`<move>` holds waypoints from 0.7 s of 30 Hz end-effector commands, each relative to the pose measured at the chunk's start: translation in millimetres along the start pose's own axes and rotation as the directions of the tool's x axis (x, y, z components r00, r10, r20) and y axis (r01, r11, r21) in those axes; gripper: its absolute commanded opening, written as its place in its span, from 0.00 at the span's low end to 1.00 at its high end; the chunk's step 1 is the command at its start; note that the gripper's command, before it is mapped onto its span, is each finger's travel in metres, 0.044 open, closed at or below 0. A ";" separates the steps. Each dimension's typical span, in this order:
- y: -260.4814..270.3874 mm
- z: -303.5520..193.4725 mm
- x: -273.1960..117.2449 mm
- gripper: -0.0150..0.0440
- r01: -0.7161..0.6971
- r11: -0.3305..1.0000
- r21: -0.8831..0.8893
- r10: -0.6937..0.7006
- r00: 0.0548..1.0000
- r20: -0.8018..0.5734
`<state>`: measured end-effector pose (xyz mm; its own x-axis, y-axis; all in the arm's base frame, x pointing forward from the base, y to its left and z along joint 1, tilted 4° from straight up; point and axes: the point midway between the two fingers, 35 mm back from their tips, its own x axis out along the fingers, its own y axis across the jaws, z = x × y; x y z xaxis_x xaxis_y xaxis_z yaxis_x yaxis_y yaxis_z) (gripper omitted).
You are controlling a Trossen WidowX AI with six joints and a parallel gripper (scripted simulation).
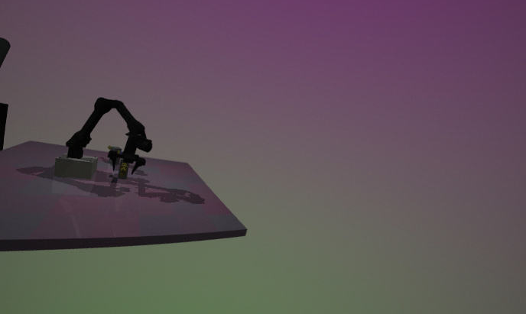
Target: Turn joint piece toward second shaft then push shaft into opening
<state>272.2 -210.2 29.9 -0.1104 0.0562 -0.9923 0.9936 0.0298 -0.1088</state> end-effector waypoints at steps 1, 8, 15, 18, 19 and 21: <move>-1.5 -0.4 3.3 1.00 0.011 0.999 0.041 -0.011 1.000 0.002; -1.1 -0.6 10.8 1.00 0.011 0.999 0.041 -0.011 1.000 0.002; -0.8 -1.0 22.3 1.00 0.011 0.999 0.041 -0.011 1.000 0.002; -0.8 -1.3 27.3 1.00 0.011 0.999 0.041 -0.012 1.000 0.001; -0.8 -1.4 28.9 1.00 0.011 0.999 0.041 -0.012 1.000 0.001; -0.8 -1.5 31.1 1.00 0.012 0.999 0.041 -0.012 1.000 0.001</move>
<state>270.7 -208.2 4.4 -0.1122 0.0551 -0.9922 0.9936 -0.0066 -0.1127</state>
